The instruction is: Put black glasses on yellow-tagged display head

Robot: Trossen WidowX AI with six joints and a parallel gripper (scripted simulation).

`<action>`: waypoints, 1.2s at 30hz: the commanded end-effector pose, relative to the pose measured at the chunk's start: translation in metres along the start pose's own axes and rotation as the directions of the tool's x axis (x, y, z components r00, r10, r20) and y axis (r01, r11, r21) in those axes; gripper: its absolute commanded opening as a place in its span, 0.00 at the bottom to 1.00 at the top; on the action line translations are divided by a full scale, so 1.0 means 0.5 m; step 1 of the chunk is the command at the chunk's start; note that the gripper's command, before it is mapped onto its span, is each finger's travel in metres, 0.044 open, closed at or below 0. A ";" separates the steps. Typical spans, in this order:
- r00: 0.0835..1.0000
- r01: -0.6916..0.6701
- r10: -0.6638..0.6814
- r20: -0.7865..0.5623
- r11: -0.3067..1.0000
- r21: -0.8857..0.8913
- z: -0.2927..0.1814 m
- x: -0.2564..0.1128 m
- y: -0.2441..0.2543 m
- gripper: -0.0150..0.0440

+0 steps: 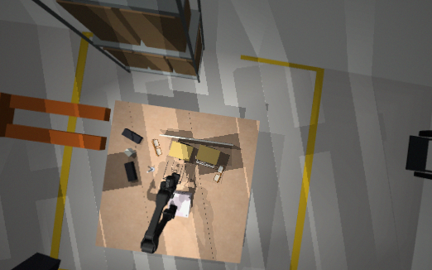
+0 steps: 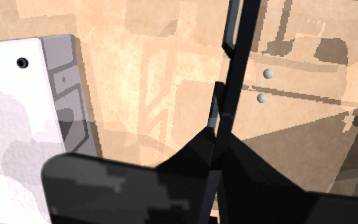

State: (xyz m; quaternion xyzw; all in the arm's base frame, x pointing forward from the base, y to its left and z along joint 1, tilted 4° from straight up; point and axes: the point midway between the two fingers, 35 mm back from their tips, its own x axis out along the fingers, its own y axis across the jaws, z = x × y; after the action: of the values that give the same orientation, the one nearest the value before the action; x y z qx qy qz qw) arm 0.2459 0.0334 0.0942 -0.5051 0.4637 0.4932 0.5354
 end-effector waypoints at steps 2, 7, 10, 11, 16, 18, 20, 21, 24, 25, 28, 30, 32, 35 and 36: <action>1.000 -0.010 0.010 0.003 1.000 -0.001 0.001 0.013 0.004 0.25; 1.000 -0.010 0.010 0.003 1.000 -0.001 0.001 0.020 0.004 0.25; 1.000 -0.010 0.010 0.003 1.000 -0.001 0.001 0.025 0.004 0.25; 1.000 -0.010 0.010 0.003 1.000 -0.001 0.001 0.026 0.004 0.25; 1.000 -0.010 0.010 0.003 1.000 -0.001 0.002 0.034 0.004 0.25; 1.000 -0.010 0.010 0.003 1.000 -0.001 0.002 0.037 0.004 0.25; 1.000 -0.010 0.010 0.003 1.000 -0.001 0.002 0.040 0.004 0.25; 1.000 -0.010 0.010 0.003 1.000 -0.001 0.002 0.041 0.004 0.25; 1.000 -0.010 0.010 0.003 1.000 -0.001 0.003 0.045 0.004 0.25; 1.000 -0.010 0.010 0.003 1.000 -0.001 0.003 0.047 0.004 0.25; 1.000 -0.010 0.010 0.003 1.000 -0.001 0.003 0.051 0.004 0.25; 1.000 -0.010 0.010 0.003 1.000 -0.001 0.003 0.053 0.004 0.25; 1.000 -0.010 0.010 0.003 1.000 -0.001 0.003 0.053 0.004 0.25; 1.000 -0.008 0.008 0.003 1.000 -0.001 0.003 0.054 0.004 0.25; 1.000 -0.007 0.007 0.003 1.000 -0.001 0.003 0.054 0.004 0.25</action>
State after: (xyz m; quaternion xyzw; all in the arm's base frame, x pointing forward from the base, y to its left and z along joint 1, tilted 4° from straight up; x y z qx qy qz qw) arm 0.2473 0.0362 0.0694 -0.5051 0.4635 0.4952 0.5336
